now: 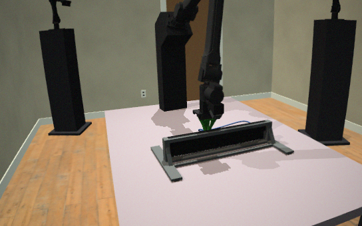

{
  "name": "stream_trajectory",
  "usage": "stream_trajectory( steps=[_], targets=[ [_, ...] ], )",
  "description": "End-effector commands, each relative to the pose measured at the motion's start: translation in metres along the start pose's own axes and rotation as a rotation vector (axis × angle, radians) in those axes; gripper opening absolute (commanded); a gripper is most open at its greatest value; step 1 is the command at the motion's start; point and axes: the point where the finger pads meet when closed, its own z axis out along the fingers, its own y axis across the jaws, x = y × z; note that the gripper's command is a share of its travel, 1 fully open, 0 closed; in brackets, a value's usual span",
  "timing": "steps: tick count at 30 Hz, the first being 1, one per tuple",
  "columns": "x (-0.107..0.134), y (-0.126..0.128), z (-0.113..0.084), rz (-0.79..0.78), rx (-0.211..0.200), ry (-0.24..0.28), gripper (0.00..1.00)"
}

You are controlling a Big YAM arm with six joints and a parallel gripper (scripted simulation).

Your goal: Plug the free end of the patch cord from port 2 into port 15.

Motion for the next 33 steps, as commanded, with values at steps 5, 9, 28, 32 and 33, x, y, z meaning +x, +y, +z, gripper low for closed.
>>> stream_trajectory(
  steps=[5,9,28,32,33],
  targets=[
    [-0.0103,-0.0114,0.0016,0.017,0.013,-0.013,0.00],
    [-0.0102,-0.0115,0.0015,0.017,0.012,-0.011,0.00],
    [-0.0142,-0.0133,0.0005,0.015,0.014,-0.020,0.00],
    [-0.0147,-0.0138,0.0002,0.015,0.014,-0.021,0.00],
    [-0.0148,-0.0139,0.0002,0.015,0.014,-0.021,0.00]
  ],
)
